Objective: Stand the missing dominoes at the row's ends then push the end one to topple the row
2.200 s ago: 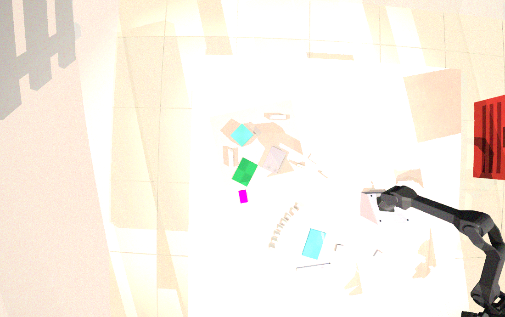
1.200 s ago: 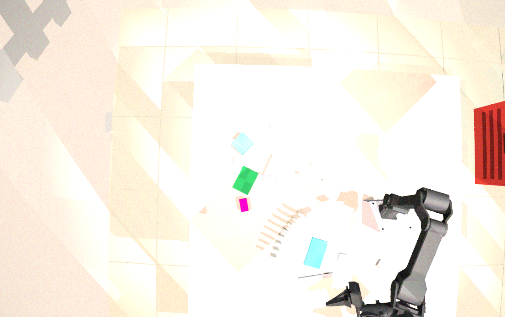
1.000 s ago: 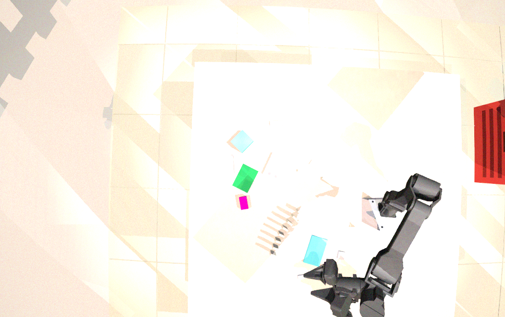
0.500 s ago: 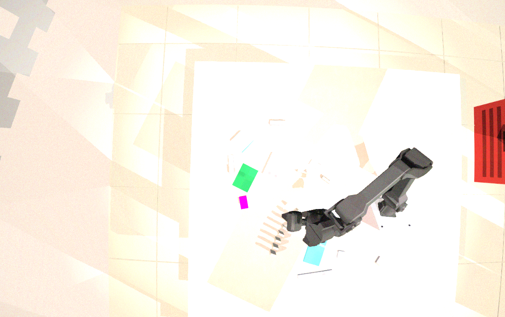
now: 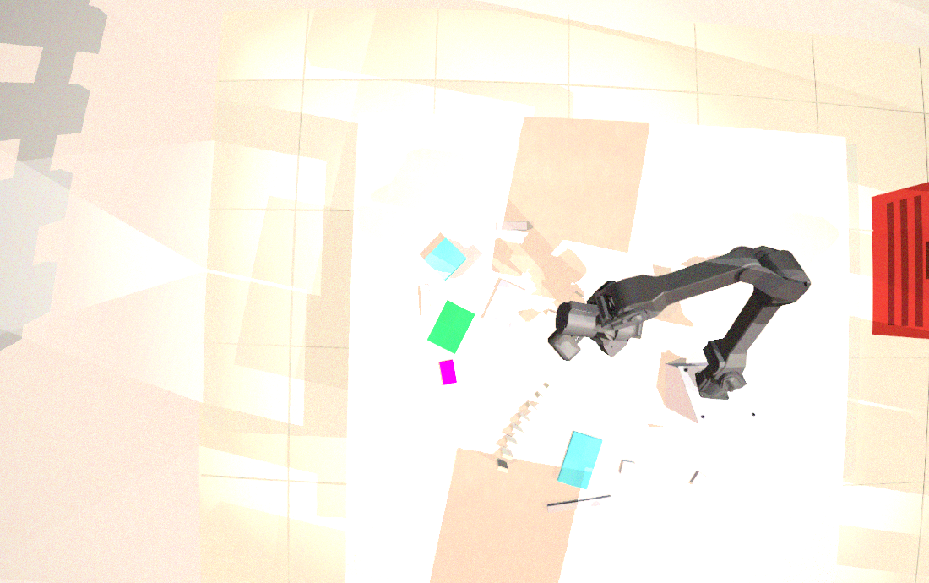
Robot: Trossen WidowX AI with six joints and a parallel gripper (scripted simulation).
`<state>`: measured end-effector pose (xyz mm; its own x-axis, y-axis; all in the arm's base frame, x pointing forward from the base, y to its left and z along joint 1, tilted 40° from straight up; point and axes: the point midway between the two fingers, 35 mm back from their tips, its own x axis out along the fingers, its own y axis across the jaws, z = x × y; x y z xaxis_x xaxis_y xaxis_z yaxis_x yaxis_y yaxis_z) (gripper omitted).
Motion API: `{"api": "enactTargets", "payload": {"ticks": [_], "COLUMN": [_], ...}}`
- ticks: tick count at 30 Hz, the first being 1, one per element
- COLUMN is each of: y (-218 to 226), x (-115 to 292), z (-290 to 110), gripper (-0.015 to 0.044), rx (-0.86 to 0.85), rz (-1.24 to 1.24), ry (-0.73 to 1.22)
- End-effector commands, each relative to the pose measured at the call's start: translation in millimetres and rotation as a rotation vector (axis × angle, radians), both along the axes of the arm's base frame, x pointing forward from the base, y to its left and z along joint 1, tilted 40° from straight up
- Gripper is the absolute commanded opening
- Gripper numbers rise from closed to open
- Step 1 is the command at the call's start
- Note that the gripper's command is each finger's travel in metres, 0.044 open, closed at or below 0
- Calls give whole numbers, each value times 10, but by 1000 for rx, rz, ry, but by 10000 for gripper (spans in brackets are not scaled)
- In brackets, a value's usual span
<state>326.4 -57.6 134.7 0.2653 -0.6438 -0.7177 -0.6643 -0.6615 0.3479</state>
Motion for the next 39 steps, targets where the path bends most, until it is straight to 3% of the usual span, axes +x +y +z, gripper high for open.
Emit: {"api": "enactTargets", "payload": {"ticks": [1, 10, 18, 39], "y": [-413, -422, -822, -907], "x": [-442, -439, -373, -363], "z": [-4, -17, -484, -626], "gripper": [440, 440, 440, 440], "rx": [-19, -18, -22, -23], "rz": [86, 86, 86, 86], "ry": [281, 281, 281, 281]}}
